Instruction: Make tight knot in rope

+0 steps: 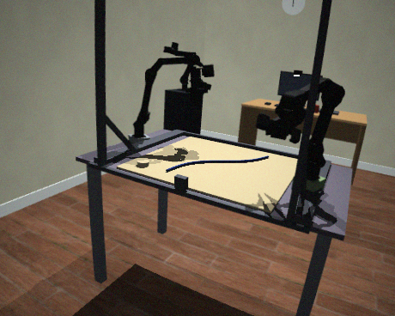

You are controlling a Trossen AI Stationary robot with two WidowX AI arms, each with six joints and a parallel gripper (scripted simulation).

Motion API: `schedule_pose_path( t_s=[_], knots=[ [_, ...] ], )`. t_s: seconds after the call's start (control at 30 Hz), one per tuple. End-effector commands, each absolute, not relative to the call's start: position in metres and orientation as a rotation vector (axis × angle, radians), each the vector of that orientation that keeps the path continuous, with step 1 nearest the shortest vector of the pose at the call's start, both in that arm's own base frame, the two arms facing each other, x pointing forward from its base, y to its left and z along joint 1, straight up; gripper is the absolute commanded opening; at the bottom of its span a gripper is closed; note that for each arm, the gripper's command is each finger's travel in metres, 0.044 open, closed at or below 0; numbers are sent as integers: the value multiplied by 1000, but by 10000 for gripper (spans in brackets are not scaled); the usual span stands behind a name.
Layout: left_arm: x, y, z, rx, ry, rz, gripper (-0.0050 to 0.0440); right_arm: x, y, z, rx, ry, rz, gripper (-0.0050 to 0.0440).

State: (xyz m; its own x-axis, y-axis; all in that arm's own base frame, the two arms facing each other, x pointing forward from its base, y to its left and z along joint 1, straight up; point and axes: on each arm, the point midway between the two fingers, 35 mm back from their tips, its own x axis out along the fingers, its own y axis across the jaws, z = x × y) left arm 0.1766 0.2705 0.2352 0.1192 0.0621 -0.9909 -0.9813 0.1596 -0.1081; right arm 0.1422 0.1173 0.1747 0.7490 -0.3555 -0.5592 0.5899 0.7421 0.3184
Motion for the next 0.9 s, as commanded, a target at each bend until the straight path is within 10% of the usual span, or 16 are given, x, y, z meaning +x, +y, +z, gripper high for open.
schedule_pose_path(
  t_s=[0.0, 0.87],
  knots=[
    [177, 269, 242, -1089, 1120, 1045, 100, 145, 118, 175, 525, 503, -563, 100],
    [177, 269, 242, -1089, 1120, 1045, 100, 237, 93, 109, 815, 832, -1198, 100]
  ],
)
